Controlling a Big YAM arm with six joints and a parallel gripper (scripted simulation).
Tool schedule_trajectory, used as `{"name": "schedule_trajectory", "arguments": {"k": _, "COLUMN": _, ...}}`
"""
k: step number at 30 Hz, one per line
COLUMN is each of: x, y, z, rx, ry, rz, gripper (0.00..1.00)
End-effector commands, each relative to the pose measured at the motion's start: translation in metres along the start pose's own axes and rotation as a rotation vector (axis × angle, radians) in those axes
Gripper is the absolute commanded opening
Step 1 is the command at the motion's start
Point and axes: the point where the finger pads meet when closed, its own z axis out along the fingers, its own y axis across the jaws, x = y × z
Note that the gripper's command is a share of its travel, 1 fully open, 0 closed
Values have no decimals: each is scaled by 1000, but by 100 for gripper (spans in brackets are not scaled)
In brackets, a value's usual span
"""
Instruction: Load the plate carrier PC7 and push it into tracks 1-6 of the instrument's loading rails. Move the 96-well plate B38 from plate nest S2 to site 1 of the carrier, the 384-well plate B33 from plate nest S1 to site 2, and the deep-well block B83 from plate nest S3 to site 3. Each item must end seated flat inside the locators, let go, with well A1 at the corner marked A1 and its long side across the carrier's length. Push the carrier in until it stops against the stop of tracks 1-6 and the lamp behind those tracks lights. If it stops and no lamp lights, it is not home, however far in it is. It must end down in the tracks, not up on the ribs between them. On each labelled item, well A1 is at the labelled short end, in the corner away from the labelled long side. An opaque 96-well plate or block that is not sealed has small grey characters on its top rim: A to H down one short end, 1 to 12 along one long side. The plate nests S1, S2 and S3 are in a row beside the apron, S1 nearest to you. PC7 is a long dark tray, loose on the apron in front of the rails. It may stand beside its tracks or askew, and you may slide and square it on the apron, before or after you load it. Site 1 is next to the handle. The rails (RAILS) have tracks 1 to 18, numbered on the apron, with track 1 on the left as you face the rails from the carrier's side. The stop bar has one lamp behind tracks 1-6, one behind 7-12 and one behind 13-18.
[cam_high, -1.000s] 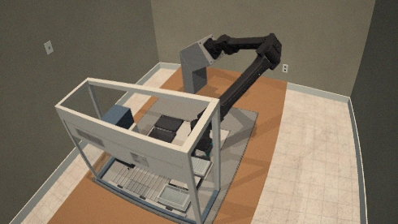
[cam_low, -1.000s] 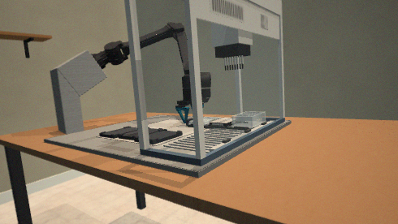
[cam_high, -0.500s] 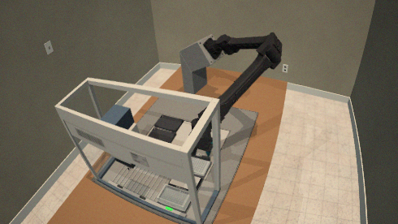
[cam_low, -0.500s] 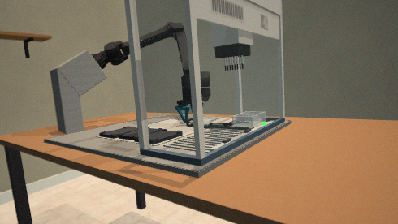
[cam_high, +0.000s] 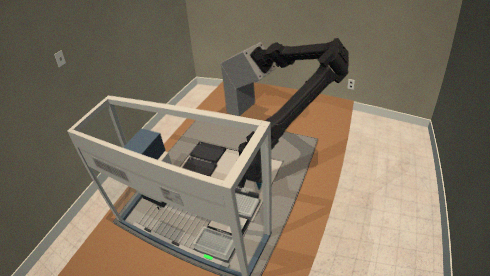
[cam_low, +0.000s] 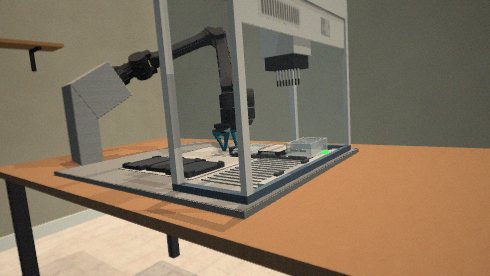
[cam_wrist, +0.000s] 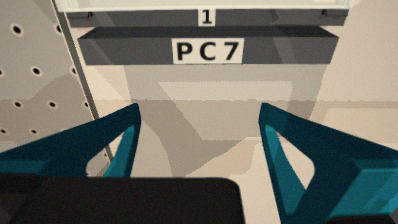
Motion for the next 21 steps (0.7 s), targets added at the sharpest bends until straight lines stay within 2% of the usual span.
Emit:
{"name": "schedule_trajectory", "arguments": {"k": 1, "x": 5, "y": 6, "z": 1, "rx": -4, "ry": -7, "rz": -4, "gripper": 80}}
{"name": "schedule_trajectory", "arguments": {"k": 3, "x": 4, "y": -3, "z": -1, "rx": 1, "ry": -11, "rz": 10, "gripper": 80}}
{"name": "schedule_trajectory", "arguments": {"k": 4, "x": -4, "y": -3, "z": -23, "rx": 4, "ry": -32, "rz": 5, "gripper": 80}}
{"name": "schedule_trajectory", "arguments": {"k": 6, "x": -4, "y": -3, "z": -23, "rx": 4, "ry": -32, "rz": 5, "gripper": 80}}
{"name": "schedule_trajectory", "arguments": {"k": 21, "x": -2, "y": -3, "z": -82, "rx": 4, "ry": -31, "rz": 4, "gripper": 80}}
